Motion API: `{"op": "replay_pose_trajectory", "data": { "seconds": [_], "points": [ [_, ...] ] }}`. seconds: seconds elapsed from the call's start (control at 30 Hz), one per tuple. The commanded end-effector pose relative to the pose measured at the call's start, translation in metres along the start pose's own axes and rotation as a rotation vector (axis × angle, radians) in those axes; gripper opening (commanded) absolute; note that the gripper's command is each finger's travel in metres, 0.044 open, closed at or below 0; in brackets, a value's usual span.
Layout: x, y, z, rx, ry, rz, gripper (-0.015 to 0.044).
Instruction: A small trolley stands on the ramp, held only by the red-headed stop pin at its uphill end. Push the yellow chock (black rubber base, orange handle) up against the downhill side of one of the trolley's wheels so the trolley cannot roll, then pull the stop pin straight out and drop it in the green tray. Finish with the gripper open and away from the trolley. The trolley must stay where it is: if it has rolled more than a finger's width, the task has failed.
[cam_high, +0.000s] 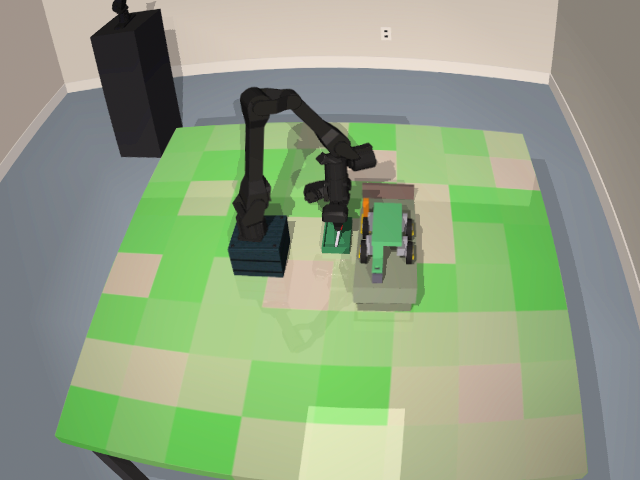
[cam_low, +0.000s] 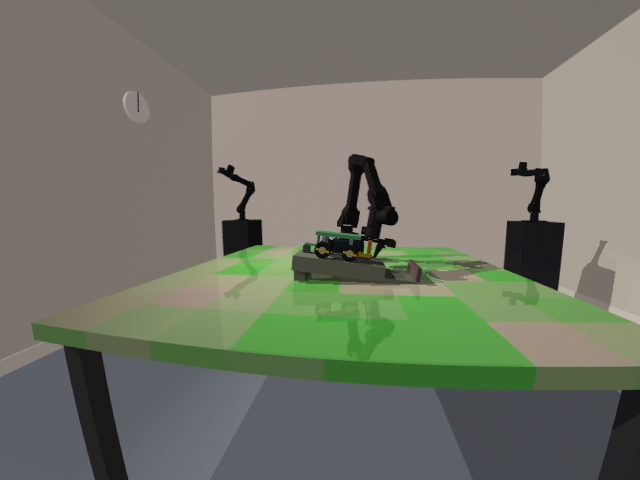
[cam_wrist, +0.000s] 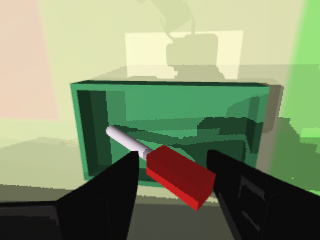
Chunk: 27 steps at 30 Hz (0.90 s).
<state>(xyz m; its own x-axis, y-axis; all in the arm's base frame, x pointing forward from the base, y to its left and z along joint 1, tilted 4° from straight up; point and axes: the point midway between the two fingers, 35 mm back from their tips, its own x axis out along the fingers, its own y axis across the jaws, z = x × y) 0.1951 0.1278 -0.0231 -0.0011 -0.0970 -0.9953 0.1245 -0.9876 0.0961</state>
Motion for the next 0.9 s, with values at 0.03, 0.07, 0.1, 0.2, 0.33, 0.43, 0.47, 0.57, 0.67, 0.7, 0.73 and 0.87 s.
{"op": "replay_pose_trajectory", "data": {
  "seconds": [0.03, 0.07, 0.1, 0.2, 0.33, 0.43, 0.47, 0.57, 0.67, 0.7, 0.73, 0.87],
  "points": [
    [0.0, 0.0, 0.0, 0.0, 0.0, 0.0, 0.0269],
    [0.0, 0.0, 0.0, 0.0, 0.0, 0.0, 0.0295],
    [0.0, 0.0, 0.0, 0.0, 0.0, 0.0, 0.0321],
    [0.0, 0.0, 0.0, 0.0, 0.0, 0.0, 0.034],
    [-0.001, 0.0, 0.0, 0.0, 0.0, 0.0, 0.034],
    [-0.012, 0.001, 0.0, 0.002, -0.004, 0.0, 0.034],
    [-0.016, 0.002, 0.001, 0.002, -0.005, 0.0, 0.034],
    [-0.021, 0.004, 0.003, 0.002, -0.007, 0.0, 0.0393],
    [-0.032, 0.006, 0.004, 0.003, -0.007, 0.0, 0.044],
    [-0.033, 0.006, 0.004, 0.003, -0.007, 0.0, 0.044],
    [-0.035, 0.007, 0.004, 0.003, -0.007, 0.0, 0.044],
    [-0.049, 0.008, 0.005, 0.003, -0.007, 0.0, 0.044]
  ]
}}
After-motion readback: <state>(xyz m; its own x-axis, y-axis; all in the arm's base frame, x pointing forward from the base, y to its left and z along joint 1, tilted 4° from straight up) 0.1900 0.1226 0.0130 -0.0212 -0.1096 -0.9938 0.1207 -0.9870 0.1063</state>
